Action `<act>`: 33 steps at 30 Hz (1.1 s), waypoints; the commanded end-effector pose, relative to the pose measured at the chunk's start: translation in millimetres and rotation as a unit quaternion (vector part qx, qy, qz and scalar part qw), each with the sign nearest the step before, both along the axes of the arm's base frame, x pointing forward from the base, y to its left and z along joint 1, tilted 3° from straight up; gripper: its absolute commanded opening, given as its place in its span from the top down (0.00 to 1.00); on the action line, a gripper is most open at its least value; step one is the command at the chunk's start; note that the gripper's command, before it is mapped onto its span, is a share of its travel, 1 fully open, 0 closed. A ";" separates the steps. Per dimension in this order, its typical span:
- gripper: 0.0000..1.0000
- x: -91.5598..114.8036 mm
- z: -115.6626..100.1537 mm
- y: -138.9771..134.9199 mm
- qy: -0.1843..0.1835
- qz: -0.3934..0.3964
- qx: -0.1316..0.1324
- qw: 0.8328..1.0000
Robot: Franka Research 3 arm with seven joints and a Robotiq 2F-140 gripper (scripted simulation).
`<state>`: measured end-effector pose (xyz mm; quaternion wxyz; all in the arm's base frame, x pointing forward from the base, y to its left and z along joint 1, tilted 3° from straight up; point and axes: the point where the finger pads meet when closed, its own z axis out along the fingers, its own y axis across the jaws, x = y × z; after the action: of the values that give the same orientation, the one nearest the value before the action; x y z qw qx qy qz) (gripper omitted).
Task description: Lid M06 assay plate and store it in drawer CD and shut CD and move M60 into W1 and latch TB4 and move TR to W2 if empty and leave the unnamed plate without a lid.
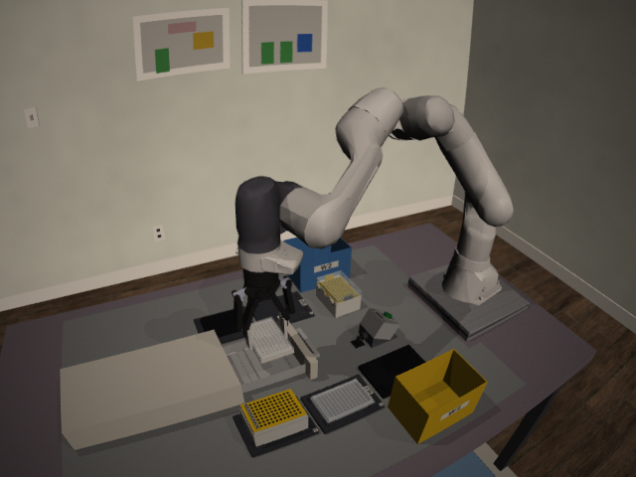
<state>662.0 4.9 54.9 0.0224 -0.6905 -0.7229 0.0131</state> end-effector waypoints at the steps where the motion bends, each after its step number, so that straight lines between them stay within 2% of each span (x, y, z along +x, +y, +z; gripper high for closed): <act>1: 1.00 0.7 -5.1 0.9 -0.002 -0.004 0.000 1.000; 33: 1.00 -1.1 -42.4 1.4 -0.002 -0.004 0.000 1.000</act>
<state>660.1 5.4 15.7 0.0225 -0.6906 -0.7228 0.0132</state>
